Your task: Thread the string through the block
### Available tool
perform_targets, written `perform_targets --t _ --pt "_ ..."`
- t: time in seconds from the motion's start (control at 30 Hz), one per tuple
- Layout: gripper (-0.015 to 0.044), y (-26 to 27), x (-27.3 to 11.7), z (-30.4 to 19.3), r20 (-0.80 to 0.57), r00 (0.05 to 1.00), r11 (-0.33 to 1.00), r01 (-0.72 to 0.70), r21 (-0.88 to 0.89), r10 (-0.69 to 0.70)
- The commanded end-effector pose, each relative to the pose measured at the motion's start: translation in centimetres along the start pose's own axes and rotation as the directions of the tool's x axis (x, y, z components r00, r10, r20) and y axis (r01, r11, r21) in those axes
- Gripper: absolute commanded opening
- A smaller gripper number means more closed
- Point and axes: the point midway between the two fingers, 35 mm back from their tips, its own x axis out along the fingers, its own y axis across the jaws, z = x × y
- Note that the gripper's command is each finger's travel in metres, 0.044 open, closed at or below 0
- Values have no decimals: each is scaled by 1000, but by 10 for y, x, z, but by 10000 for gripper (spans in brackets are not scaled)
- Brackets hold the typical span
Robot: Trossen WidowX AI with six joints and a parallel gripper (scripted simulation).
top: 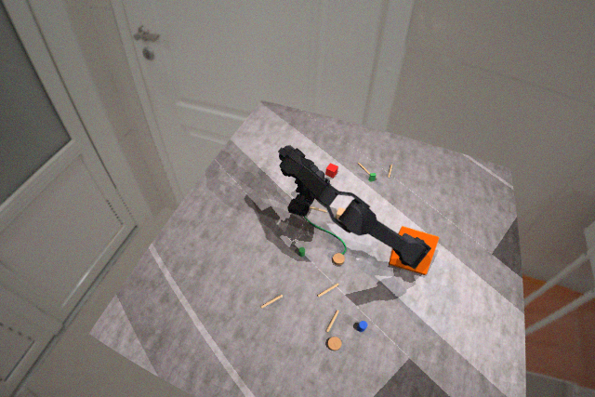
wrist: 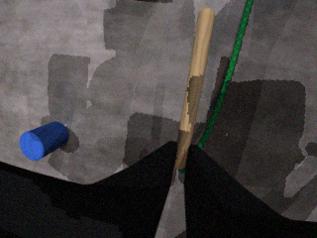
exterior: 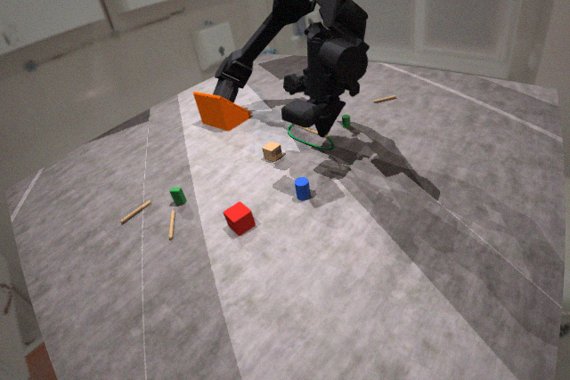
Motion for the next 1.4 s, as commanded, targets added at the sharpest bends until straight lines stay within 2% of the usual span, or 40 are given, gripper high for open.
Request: perform_targets --t 0.0,1.37 --pt "0 0 -2 -7 -18 1000 1000 2 -2 -2" --pt "0 3 -5 -56 -114 993 1000 17 -3 -18"
